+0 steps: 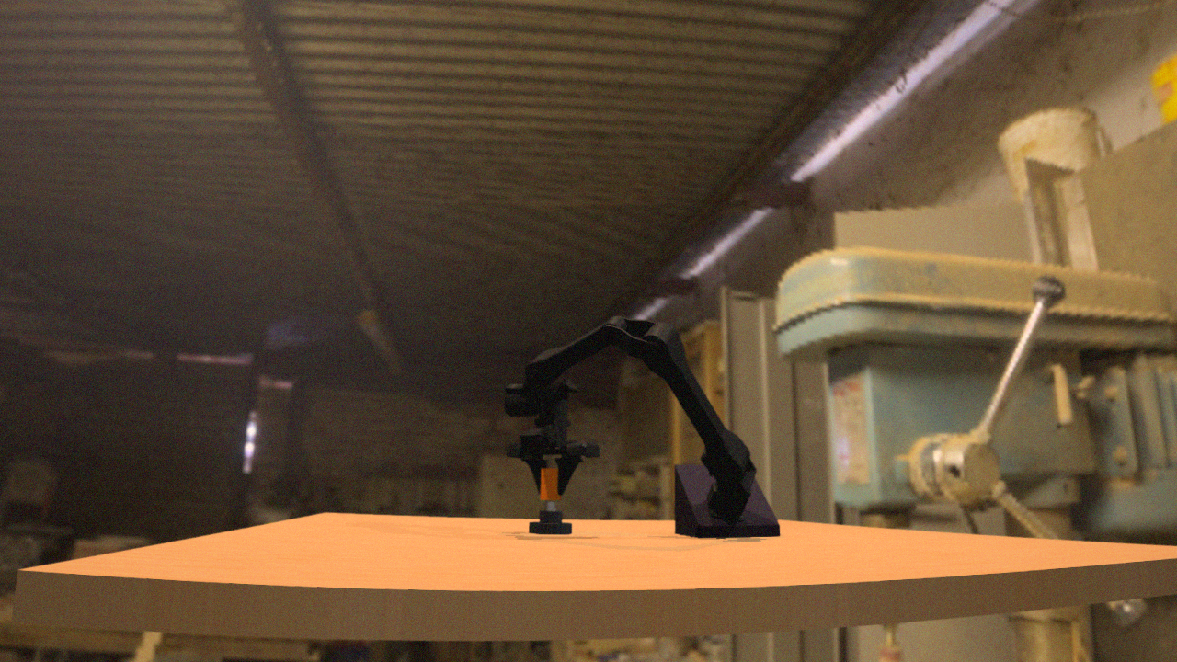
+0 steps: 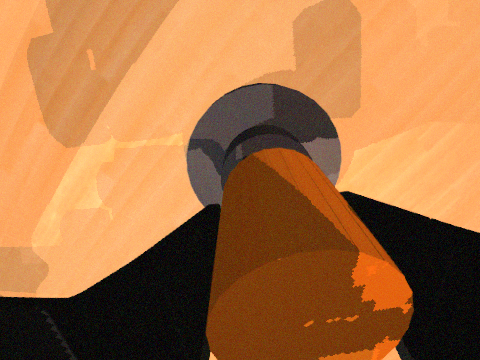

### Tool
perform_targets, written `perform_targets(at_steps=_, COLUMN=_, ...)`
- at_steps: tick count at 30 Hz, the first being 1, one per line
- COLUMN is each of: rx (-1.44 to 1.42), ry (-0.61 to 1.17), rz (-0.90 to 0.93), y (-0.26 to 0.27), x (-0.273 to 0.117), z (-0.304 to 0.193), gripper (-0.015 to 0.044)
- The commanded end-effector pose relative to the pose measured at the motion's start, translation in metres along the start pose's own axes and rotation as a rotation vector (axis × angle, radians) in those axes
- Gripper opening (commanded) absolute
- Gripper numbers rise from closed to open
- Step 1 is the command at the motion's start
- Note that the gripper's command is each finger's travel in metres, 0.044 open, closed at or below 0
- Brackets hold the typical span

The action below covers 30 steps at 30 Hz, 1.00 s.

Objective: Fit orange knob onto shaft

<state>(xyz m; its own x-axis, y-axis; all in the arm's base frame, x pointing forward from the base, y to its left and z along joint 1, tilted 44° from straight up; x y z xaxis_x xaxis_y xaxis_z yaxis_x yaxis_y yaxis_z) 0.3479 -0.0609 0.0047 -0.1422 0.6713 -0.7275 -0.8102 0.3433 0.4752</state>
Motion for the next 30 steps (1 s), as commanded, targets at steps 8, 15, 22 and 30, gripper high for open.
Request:
perform_targets(at_steps=8, rx=-0.059, ry=0.001, rz=-0.002, y=-0.0011, x=0.0026, z=-0.0013, gripper=0.0000)
perform_targets(at_steps=15, rx=-0.059, ry=0.001, rz=-0.002, y=0.0011, x=0.0004, z=-0.0008, gripper=0.0000)
perform_targets(at_steps=22, rx=-0.059, ry=0.001, rz=-0.002, y=0.0000, x=-0.0014, z=0.0008, gripper=0.0000)
perform_targets(at_steps=30, rx=-0.059, ry=0.001, rz=-0.002, y=-0.0008, x=0.0009, z=-0.0003, gripper=0.0000)
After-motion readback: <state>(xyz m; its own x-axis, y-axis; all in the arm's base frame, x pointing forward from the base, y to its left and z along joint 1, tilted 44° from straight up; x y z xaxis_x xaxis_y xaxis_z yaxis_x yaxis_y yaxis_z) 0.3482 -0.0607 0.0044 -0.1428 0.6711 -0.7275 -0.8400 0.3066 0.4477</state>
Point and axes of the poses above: the point midway between the two fingers, 35 mm back from their tips, its own x axis out along the fingers, its own y axis across the jaws, z = x × y, the point moved 4 cm from there along -x, back along the fingers
